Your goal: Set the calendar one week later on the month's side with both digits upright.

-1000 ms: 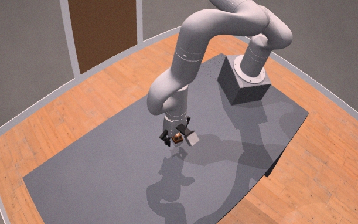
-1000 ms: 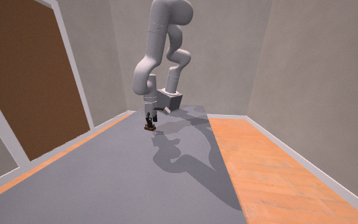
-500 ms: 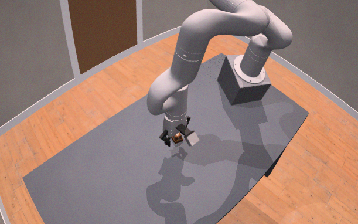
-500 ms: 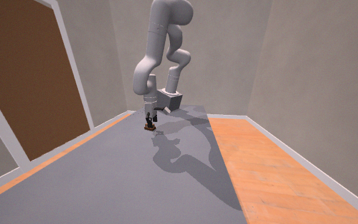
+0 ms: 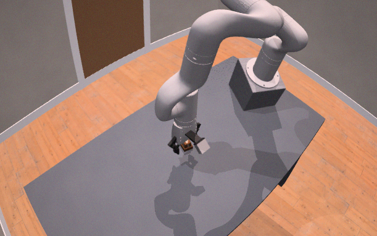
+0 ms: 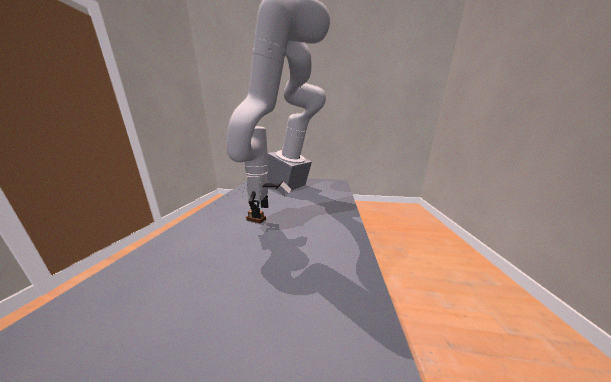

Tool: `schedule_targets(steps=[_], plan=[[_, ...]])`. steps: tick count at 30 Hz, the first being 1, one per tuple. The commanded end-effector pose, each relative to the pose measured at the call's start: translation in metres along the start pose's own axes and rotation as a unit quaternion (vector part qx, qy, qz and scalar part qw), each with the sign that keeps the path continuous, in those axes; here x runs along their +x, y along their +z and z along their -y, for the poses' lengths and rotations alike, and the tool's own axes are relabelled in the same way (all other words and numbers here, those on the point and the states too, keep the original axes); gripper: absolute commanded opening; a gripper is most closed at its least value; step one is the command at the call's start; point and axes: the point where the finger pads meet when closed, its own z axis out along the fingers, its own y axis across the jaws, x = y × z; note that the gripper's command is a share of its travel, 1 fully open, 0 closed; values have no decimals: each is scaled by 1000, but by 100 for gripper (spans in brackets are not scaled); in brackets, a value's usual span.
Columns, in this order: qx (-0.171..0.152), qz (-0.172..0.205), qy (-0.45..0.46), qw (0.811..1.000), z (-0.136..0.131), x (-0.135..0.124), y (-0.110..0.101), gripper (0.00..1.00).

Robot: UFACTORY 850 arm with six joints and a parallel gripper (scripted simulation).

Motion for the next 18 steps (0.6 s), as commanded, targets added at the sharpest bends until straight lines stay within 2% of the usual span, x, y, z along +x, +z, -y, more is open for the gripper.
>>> schedule_targets(steps=[1, 4, 9, 13, 17, 18], plan=[[-1, 0, 11, 1000, -1, -1, -1, 100], [-1, 0, 49, 999, -2, -4, 0, 100], [-1, 0, 52, 999, -5, -25, 0, 100], [-1, 0, 56, 998, -6, -28, 0, 100], [-1, 0, 103, 995, -7, -32, 0, 100], [-1, 0, 104, 995, -8, -41, 0, 100]])
